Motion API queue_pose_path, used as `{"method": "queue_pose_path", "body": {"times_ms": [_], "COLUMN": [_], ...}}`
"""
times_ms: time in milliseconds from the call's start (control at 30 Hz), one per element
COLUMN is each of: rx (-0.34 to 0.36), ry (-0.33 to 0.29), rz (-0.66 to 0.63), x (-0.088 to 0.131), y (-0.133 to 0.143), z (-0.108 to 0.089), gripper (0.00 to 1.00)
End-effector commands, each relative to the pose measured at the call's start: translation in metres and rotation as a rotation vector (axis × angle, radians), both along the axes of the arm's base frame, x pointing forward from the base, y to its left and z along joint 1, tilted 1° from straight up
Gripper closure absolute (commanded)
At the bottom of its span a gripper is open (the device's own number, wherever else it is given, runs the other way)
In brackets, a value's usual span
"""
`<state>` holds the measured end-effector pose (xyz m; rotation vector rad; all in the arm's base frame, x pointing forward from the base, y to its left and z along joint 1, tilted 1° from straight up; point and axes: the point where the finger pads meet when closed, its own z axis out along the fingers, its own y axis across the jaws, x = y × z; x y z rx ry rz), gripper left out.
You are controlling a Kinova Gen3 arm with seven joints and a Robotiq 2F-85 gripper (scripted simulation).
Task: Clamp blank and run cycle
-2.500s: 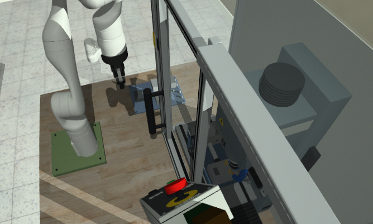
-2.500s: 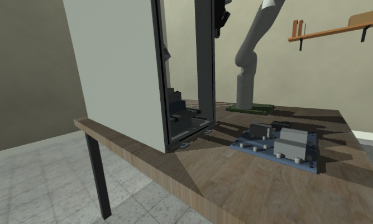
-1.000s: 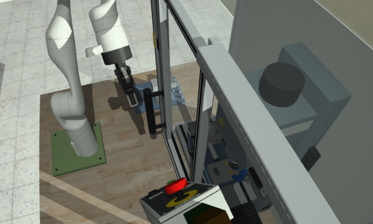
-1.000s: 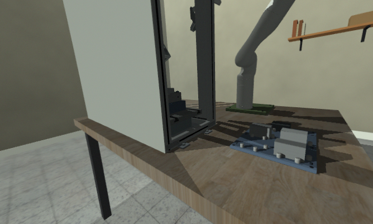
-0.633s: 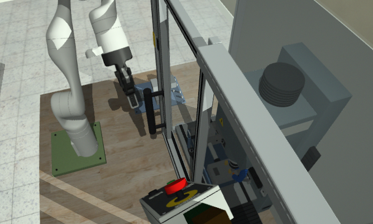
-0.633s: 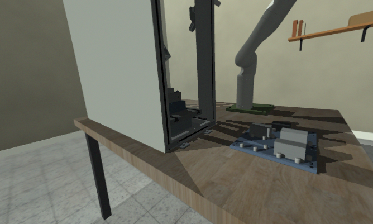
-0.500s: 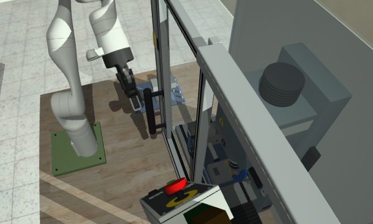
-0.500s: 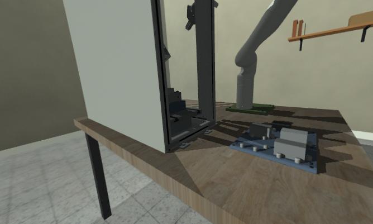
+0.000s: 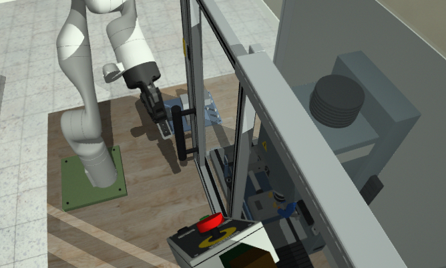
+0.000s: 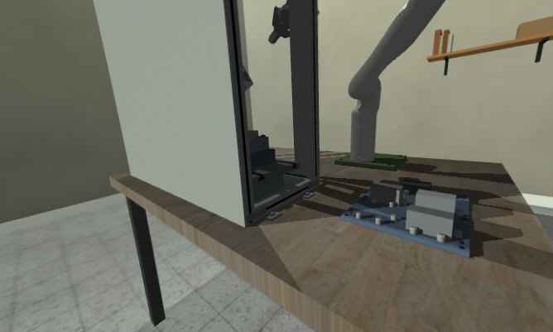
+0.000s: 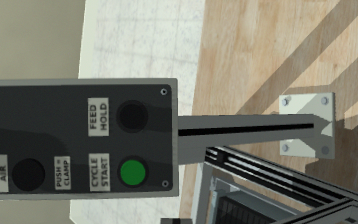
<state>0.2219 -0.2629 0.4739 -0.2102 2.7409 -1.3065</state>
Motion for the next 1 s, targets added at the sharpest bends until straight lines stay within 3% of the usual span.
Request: {"method": "queue_pose_path", "body": {"times_ms": [0,33,433,600,967], "rx": [-0.111,-0.146,-0.146,-0.146,-0.146], "ry": [-0.001,-0.002,-0.002,-0.002,-0.002], "rz": [0.021,0.027,0.027,0.027,0.027], "x": [-0.002,-0.002,-0.002,0.004,0.004], "y": [-0.009,-0.012,-0.012,-0.037,-0.037], "z": [0.004,0.006,0.006,-0.01,-0.01], "gripper": [0.9,0.9,0.9,0.9,0.9]}}
